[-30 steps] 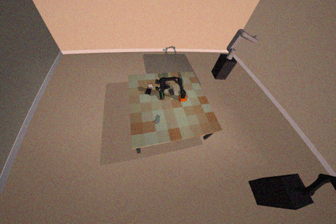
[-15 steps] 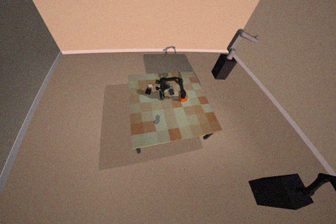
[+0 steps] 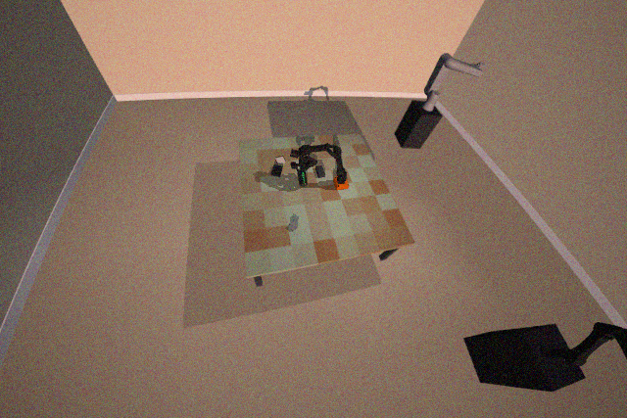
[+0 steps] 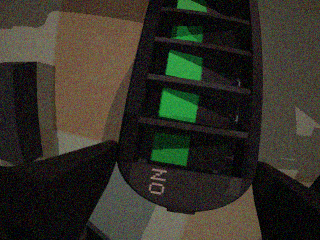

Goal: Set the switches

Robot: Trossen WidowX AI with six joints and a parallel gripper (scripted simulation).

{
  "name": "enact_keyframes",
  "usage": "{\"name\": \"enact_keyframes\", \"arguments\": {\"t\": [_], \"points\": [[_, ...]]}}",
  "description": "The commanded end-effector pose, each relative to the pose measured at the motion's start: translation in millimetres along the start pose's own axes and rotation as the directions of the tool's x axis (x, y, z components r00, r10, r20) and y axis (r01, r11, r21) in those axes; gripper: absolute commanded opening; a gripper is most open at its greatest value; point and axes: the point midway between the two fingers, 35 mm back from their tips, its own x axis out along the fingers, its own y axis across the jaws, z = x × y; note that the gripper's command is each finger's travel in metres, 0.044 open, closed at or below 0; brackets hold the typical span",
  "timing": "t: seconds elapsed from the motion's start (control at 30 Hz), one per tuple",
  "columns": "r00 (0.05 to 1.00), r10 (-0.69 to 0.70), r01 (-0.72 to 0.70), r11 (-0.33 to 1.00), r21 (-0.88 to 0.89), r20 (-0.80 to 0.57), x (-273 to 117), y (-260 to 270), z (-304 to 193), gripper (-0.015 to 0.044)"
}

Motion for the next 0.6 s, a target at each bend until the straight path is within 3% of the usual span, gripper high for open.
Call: {"name": "enact_keyframes", "arguments": {"t": [0.0,0.57], "points": [[1.000,-0.005,0.005,1.000,0.000,-0.007,-5,0,4,0.0336],[0.999,-0.005,0.005,1.000,0.000,-0.037,-14,0,15,0.0336]]}}
